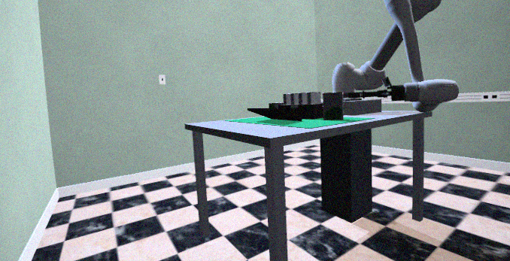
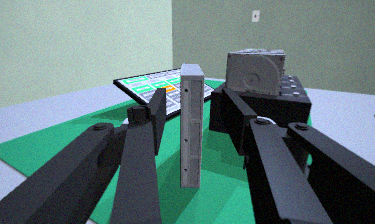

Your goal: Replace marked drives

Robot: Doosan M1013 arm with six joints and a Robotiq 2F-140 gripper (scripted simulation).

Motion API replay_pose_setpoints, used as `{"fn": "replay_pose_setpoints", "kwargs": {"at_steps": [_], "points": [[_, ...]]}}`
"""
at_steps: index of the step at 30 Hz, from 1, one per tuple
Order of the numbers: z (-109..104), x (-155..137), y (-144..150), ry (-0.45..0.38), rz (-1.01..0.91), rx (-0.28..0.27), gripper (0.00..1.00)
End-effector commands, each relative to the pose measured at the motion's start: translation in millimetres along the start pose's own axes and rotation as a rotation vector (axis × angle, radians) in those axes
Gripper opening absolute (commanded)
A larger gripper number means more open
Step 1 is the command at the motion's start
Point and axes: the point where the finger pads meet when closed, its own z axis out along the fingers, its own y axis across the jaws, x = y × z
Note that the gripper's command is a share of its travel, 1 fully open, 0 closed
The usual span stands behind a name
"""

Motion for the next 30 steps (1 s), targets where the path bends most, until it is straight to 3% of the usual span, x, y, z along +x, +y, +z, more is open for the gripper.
{"fn": "replay_pose_setpoints", "kwargs": {"at_steps": [1,30], "points": [[0,6,0,-0.001,0.001,0.000,0.40],[0,79,0,-0.001,0.001,0.000,0.40]]}}
